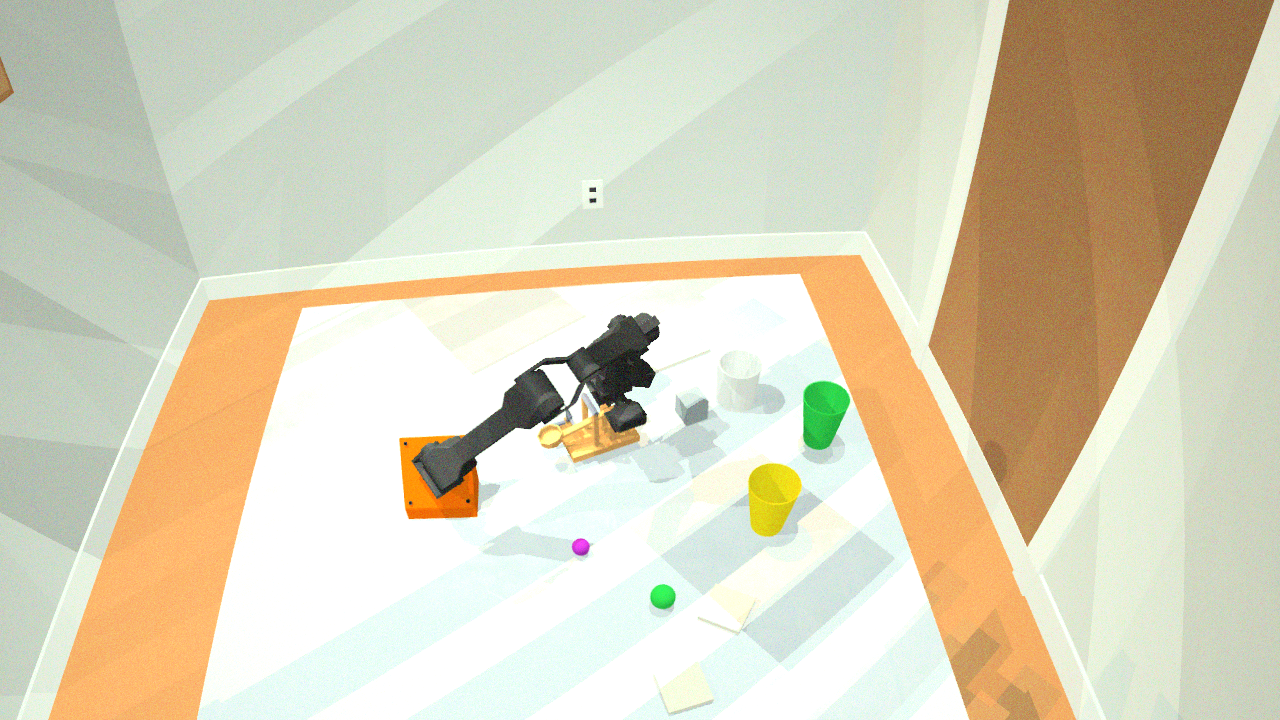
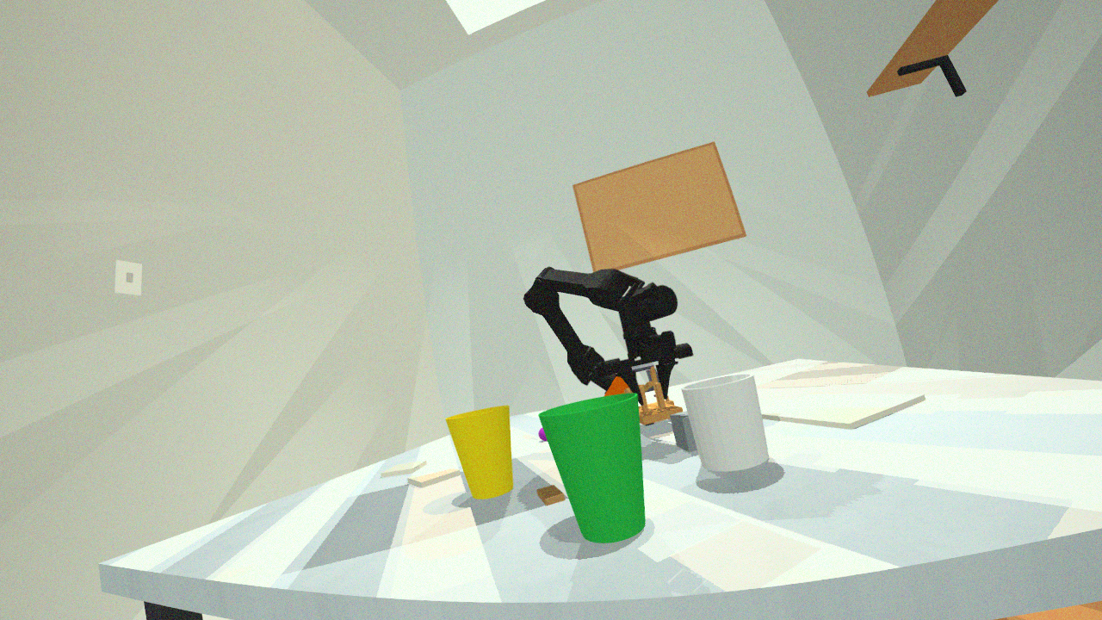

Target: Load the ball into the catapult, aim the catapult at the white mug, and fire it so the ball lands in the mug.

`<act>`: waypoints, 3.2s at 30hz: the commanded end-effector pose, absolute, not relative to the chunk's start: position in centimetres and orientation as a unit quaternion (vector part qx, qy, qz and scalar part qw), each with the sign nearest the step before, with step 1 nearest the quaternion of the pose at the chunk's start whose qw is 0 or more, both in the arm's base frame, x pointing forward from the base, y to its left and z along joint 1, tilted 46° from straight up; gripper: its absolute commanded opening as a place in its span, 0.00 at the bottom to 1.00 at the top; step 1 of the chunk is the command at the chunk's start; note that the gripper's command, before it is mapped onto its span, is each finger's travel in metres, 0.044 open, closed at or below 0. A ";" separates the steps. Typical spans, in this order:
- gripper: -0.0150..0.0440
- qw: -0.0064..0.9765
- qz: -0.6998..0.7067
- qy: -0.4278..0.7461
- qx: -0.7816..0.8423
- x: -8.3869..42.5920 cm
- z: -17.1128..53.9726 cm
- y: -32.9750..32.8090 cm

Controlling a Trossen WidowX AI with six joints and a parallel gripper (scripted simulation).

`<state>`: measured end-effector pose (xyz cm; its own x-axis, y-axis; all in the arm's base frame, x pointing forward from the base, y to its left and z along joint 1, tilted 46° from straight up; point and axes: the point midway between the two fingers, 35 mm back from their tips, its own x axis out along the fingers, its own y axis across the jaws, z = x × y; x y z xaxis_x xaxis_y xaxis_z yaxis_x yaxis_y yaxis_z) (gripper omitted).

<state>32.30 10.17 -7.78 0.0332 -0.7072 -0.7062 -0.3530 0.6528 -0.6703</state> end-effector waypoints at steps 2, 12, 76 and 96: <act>0.25 0.605 -0.144 0.678 -0.393 32.4 -8.3 9.8; 0.25 0.604 -0.145 0.678 -0.393 32.4 -9.4 8.6; 1.00 0.605 -0.145 0.678 -0.392 32.2 -7.5 10.4; 0.96 0.606 -0.146 0.678 -0.391 32.2 -9.2 8.7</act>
<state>32.21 8.58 -9.27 0.0378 -0.7066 -0.7066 -0.3528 0.6521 -0.6710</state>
